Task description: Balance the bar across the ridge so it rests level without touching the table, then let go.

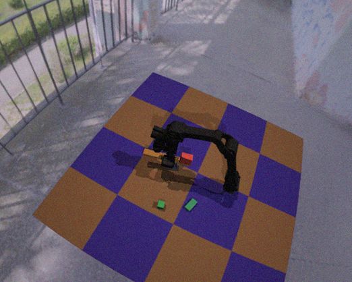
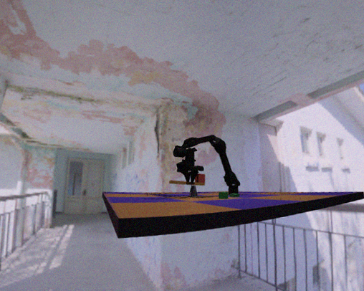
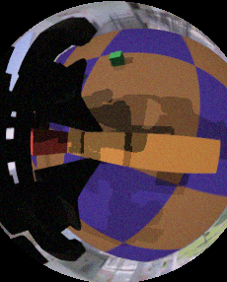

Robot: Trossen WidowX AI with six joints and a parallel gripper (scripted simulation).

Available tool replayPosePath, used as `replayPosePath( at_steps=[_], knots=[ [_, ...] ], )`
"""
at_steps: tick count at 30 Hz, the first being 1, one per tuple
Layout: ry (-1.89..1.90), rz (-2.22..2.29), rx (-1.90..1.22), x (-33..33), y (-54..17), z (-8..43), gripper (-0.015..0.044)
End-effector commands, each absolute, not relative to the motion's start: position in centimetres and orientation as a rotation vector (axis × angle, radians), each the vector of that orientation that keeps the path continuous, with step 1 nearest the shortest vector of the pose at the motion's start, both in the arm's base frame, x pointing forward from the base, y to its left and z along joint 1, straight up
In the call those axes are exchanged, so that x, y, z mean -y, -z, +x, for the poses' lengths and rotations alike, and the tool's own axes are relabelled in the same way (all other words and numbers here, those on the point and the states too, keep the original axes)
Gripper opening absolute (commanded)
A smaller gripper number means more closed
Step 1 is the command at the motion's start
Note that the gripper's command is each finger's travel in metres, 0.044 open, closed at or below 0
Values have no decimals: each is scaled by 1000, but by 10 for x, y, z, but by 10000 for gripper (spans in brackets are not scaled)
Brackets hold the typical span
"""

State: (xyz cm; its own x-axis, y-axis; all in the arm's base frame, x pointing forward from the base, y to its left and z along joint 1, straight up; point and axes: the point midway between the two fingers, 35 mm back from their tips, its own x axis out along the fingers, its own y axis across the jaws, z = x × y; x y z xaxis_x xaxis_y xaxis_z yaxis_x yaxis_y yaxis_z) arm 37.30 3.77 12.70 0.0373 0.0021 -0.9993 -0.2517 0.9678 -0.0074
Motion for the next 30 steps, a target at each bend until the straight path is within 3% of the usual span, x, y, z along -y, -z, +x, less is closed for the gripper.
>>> replayPosePath(
  at_steps=[1, 30],
  knots=[
    [-196, -198, -1522, -38, -127, 373, 0],
    [-196, -198, -1522, -38, -125, 373, 0]
  ],
)
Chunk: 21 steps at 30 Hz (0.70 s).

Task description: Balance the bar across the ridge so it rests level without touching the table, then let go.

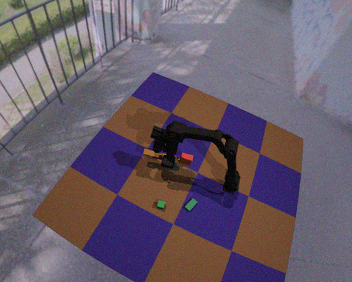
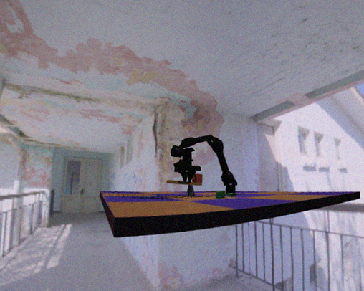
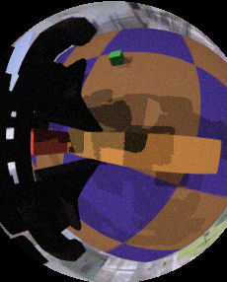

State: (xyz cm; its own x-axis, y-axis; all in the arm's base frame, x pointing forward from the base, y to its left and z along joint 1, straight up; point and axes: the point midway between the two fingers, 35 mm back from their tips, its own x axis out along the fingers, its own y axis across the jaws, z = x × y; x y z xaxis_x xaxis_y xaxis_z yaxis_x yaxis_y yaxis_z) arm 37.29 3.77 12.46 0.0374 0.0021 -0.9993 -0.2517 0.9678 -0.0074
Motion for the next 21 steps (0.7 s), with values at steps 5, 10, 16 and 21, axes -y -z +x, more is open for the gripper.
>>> replayPosePath(
  at_steps=[5, 10, 16, 21],
  knots=[
    [-196, -198, -1522, -38, -124, 373, 0],
    [-196, -198, -1522, -38, -124, 373, 0],
    [-196, -198, -1522, -38, -123, 373, 0],
    [-196, -198, -1522, -38, -123, 373, 0]
  ],
)
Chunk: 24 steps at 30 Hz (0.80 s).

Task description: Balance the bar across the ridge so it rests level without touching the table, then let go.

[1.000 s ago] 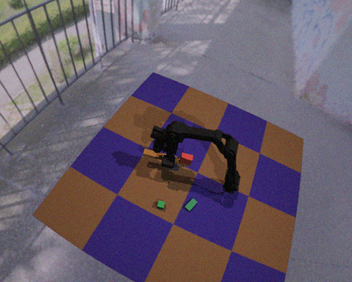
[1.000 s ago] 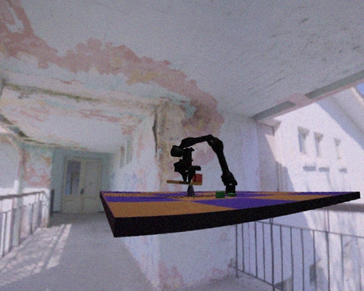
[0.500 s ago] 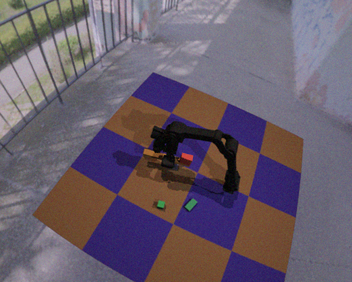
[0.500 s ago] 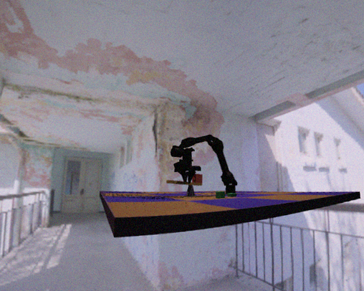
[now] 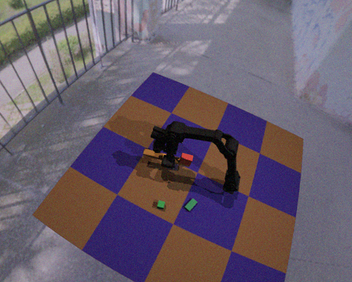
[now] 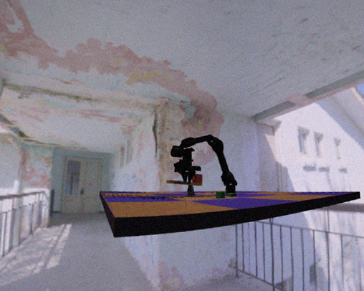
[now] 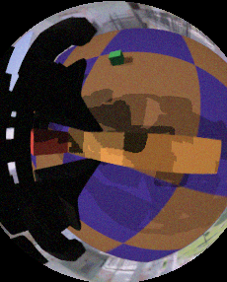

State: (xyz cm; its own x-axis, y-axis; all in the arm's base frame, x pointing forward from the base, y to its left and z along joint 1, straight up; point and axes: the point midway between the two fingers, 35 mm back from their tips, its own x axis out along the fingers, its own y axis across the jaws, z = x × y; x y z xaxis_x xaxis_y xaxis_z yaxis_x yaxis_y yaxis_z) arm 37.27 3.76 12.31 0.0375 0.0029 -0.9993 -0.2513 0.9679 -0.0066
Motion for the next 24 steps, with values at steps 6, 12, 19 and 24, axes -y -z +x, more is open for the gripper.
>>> replayPosePath(
  at_steps=[6, 12, 19, 24],
  knots=[
    [-196, -198, -1522, -38, -122, 373, 0],
    [-196, -198, -1522, -38, -122, 373, 0],
    [-196, -198, -1522, -38, -121, 373, 0],
    [-196, -198, -1522, -38, -121, 373, 0]
  ],
)
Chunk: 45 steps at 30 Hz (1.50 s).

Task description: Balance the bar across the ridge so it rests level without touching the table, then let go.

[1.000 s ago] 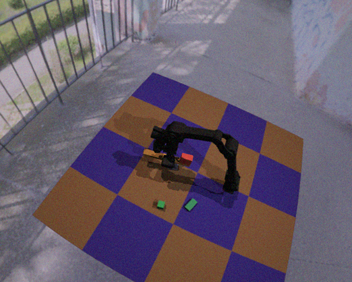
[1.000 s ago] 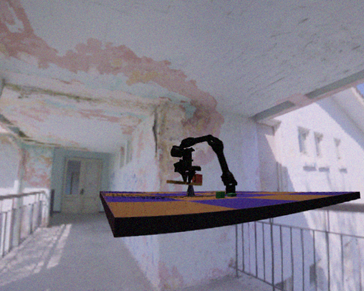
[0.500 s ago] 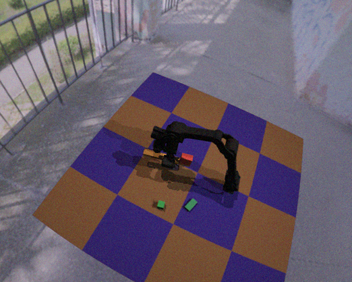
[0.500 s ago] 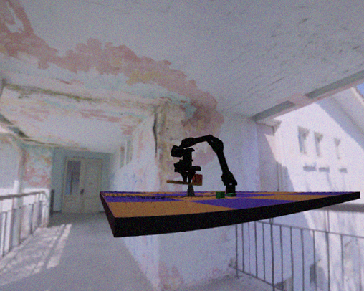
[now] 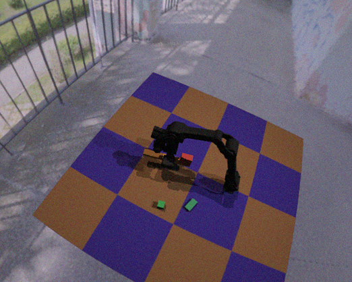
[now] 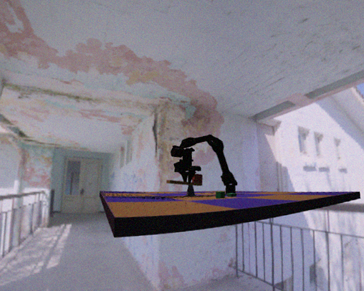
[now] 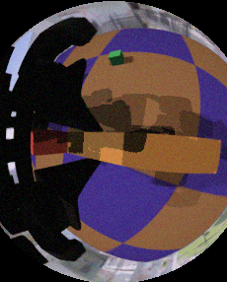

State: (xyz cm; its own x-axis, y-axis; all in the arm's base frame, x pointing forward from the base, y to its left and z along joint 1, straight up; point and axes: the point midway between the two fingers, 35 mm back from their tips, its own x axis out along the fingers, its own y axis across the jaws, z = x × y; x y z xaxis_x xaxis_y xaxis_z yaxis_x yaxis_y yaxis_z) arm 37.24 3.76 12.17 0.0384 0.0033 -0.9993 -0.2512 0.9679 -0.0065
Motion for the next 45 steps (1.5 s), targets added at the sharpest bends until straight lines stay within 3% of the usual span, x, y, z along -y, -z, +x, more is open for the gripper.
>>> replayPosePath(
  at_steps=[1, 45],
  knots=[
    [-196, -198, -1522, -38, -121, 373, 0],
    [-196, -198, -1522, -38, -117, 373, 0]
  ],
)
